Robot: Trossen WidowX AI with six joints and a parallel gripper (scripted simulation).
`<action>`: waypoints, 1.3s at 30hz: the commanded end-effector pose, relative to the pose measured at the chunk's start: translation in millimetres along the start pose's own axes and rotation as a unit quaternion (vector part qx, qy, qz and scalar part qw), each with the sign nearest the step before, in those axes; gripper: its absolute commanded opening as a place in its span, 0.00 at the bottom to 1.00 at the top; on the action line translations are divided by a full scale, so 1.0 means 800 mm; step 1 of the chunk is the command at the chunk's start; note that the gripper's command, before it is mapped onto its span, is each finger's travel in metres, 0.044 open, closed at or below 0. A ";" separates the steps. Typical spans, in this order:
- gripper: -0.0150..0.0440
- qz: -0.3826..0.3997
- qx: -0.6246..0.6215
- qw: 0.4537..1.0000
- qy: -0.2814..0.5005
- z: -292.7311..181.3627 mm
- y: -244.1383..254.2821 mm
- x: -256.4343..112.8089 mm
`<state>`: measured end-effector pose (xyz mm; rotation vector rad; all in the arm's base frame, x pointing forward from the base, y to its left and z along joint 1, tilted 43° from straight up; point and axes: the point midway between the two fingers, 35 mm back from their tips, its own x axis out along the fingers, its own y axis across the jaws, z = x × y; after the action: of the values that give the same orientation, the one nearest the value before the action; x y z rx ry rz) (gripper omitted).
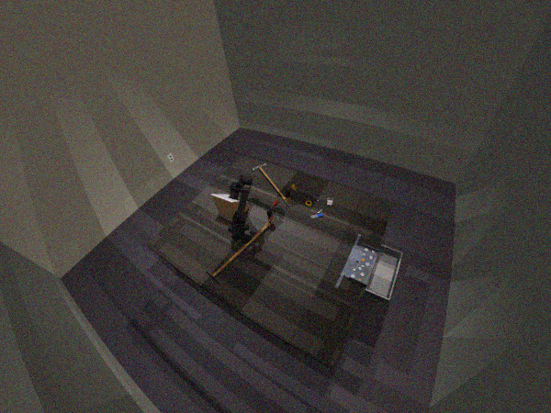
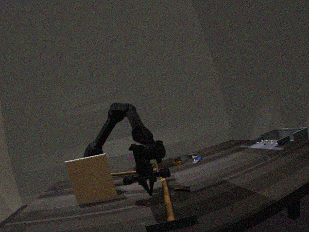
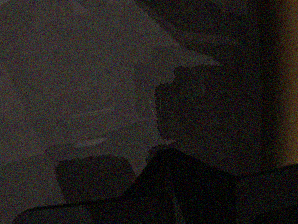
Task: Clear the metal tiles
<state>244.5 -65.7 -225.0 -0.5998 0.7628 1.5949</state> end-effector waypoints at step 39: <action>0.25 -0.004 0.000 1.000 0.000 -0.007 -0.053 -0.002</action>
<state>282.2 -67.3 -233.6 -0.6039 0.7621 1.5928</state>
